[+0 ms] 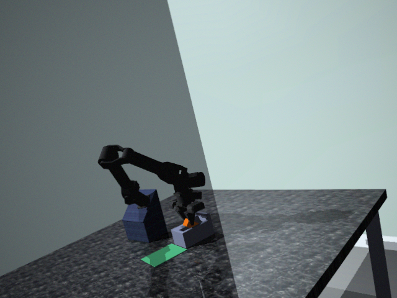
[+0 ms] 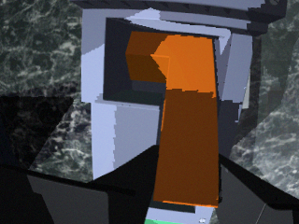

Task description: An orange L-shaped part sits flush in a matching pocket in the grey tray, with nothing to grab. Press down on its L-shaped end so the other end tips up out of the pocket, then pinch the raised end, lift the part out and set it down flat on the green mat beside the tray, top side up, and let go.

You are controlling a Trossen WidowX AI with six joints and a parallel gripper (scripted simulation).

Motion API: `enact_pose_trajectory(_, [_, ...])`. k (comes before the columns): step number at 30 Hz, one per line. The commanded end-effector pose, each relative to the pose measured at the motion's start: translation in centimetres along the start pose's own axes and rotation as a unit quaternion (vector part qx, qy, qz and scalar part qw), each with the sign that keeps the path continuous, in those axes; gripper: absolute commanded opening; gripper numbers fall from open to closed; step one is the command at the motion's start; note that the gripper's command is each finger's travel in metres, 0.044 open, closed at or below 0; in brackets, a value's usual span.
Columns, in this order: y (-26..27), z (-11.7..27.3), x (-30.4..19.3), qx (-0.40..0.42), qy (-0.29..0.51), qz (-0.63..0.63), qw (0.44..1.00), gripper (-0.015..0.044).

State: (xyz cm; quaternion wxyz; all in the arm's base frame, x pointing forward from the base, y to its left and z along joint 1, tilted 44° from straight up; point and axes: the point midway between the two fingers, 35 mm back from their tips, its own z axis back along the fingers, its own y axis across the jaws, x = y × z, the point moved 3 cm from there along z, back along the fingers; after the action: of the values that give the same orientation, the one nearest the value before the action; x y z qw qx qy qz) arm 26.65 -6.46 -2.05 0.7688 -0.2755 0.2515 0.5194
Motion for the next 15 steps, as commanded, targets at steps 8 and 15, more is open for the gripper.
enact_pose_trajectory(8, [0.0, 1.7, 0.1, -0.002, 0.000, 0.000, 1.000, 0.0000])
enact_pose_trajectory(15, [0.0, 2.8, 0.1, -0.002, 0.000, 0.001, 1.000, 0.0000])
